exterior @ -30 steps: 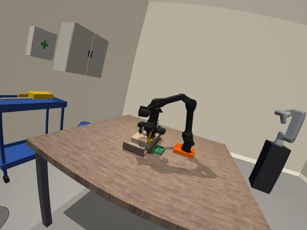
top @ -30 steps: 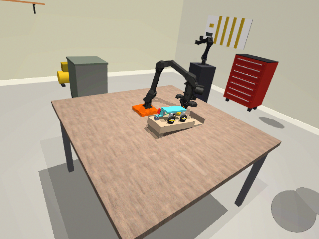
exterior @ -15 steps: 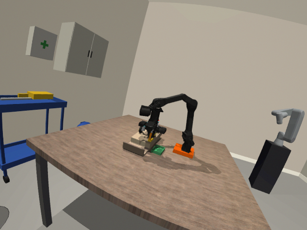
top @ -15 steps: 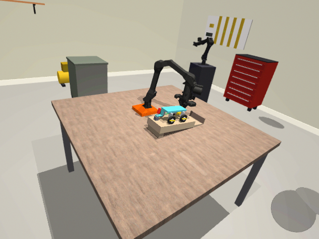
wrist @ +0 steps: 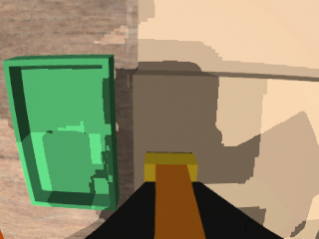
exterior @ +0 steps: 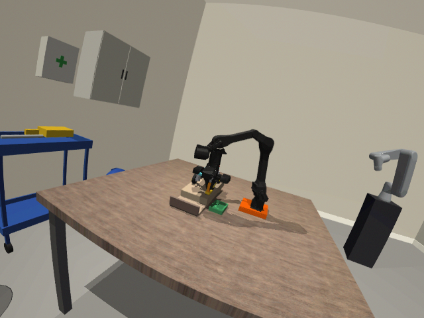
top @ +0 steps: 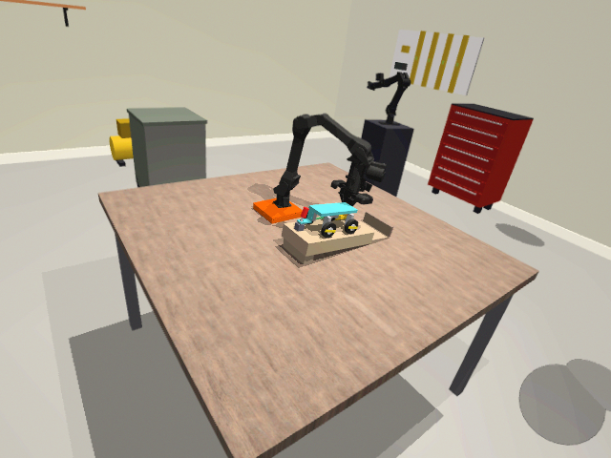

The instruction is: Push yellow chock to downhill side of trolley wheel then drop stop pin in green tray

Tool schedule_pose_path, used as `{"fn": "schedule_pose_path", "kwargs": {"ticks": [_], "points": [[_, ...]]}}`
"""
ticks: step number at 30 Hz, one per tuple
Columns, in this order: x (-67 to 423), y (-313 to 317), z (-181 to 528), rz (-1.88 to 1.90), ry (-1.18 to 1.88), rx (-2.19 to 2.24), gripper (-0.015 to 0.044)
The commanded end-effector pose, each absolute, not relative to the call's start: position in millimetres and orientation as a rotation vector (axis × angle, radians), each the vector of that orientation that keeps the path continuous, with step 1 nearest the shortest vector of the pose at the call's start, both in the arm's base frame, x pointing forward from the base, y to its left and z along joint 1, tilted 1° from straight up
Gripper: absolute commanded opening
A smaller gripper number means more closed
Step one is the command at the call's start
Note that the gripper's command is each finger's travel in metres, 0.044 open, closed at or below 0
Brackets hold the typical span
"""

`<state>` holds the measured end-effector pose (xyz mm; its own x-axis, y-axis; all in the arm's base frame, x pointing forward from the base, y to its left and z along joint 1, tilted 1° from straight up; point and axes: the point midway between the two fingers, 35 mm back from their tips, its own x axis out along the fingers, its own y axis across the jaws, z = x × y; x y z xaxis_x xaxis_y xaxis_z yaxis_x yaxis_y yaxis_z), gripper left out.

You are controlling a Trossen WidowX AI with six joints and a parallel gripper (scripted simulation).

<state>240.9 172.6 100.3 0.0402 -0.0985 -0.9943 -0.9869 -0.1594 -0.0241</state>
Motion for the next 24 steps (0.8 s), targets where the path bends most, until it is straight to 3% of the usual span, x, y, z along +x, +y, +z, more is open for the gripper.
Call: {"fn": "schedule_pose_path", "kwargs": {"ticks": [1, 15, 22, 24], "points": [[241.7, 167.8, 100.7, 1.248, 1.183, -1.424, 0.0], [241.6, 167.3, 100.8, 1.254, 1.18, -1.419, 0.0], [241.6, 167.3, 100.8, 1.254, 1.18, -1.419, 0.0184], [241.6, 167.4, 101.4, 1.254, 1.18, -1.419, 0.019]]}}
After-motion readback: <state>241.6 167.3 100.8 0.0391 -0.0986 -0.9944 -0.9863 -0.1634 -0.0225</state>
